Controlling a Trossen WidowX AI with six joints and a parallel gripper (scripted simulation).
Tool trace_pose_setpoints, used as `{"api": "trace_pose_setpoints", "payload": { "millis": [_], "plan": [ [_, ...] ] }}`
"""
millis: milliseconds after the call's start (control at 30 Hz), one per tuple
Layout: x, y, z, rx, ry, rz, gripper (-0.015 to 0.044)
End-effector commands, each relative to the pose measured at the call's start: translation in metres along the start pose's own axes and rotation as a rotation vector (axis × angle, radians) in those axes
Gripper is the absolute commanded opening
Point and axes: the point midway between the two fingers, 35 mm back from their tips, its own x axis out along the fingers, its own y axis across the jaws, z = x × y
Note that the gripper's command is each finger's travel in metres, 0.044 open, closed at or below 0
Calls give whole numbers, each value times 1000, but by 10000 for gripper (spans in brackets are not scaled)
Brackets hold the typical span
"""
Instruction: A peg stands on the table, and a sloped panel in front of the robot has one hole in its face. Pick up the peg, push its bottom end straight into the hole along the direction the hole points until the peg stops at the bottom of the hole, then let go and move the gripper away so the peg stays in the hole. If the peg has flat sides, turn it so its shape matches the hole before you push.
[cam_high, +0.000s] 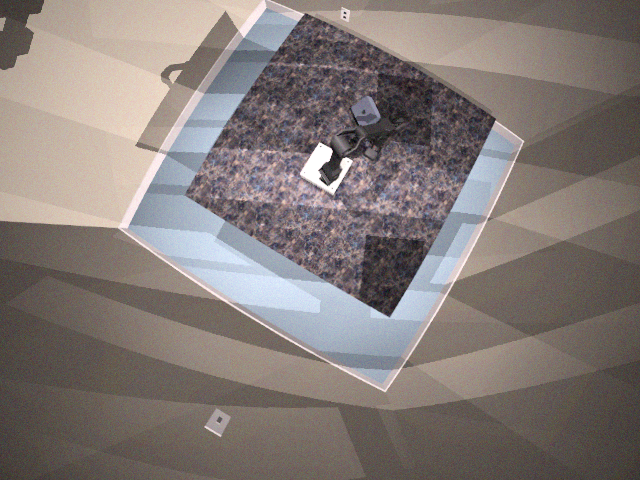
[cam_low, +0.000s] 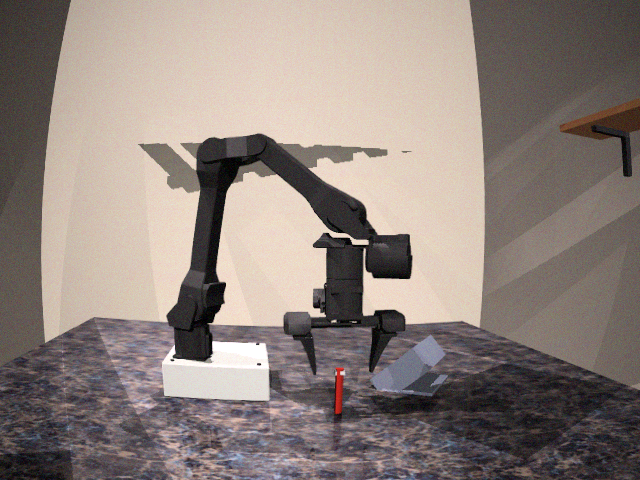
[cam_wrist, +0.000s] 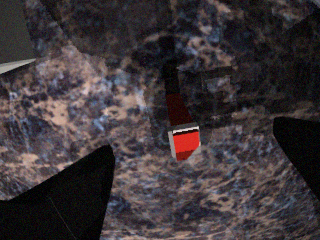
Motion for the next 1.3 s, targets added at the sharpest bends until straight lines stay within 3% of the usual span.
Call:
{"api": "trace_pose_setpoints", "payload": {
  "millis": [0, 767, 1267],
  "plan": [
    [10, 4, 1, -3, -3, 16, 440],
    [35, 6, 2, -3, -3, 17, 440],
    [32, 3, 1, 0, -3, 7, 46]
  ]
}}
